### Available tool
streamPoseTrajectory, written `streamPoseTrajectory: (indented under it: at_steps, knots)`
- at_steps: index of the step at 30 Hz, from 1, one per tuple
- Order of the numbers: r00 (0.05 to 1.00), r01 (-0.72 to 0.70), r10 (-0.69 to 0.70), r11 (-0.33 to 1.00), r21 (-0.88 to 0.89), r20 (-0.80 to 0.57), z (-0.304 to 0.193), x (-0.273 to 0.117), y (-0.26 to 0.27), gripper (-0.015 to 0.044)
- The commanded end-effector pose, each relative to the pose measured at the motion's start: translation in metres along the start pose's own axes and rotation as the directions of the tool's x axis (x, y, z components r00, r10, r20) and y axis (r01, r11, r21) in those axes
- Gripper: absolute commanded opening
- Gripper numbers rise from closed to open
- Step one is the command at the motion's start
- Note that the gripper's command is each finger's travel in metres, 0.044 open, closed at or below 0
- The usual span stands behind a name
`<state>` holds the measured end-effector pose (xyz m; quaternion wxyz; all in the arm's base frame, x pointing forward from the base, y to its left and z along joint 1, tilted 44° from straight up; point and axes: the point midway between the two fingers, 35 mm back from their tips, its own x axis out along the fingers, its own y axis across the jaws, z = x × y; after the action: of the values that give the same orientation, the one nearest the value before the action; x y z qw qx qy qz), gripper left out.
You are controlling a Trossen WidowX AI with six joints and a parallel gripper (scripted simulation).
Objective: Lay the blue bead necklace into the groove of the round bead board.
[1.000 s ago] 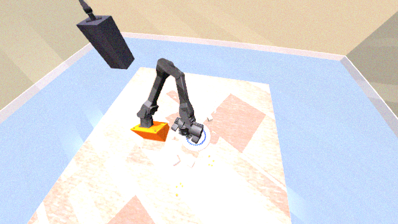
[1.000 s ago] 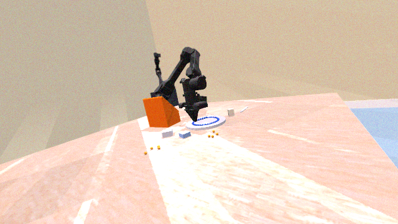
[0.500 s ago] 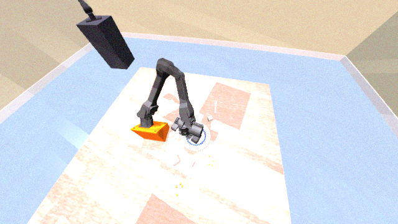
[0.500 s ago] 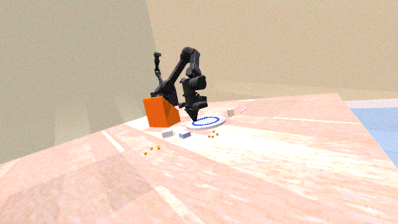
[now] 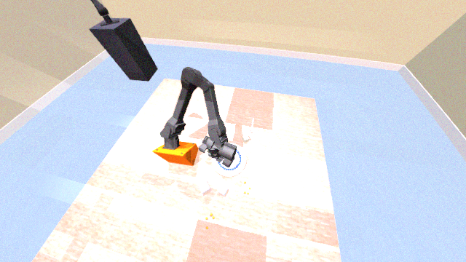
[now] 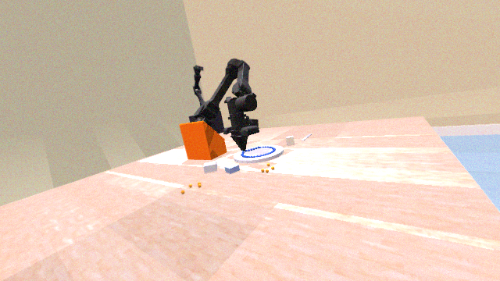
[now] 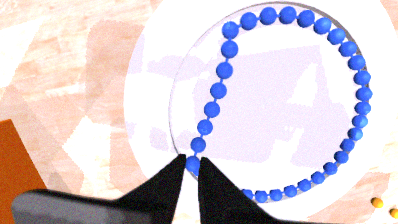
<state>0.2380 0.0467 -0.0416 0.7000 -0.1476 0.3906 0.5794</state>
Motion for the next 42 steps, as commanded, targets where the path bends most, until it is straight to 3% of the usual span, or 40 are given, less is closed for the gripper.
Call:
streamPoseTrajectory:
  at_steps: [1, 11, 28, 42]
  knots:
    - [1.0, -0.004, 0.004, 1.0, -0.001, -0.001, -0.0014, 0.0005, 0.0033, 0.0]
    - [1.0, -0.004, 0.004, 1.0, 0.0, -0.001, -0.0013, 0.0081, 0.0034, 0.0]
    - [1.0, -0.003, 0.003, 1.0, -0.002, -0.002, -0.0009, 0.0039, 0.0025, 0.044]
    - [1.0, -0.004, 0.004, 1.0, -0.001, -0.001, -0.0009, 0.0005, 0.0025, 0.044]
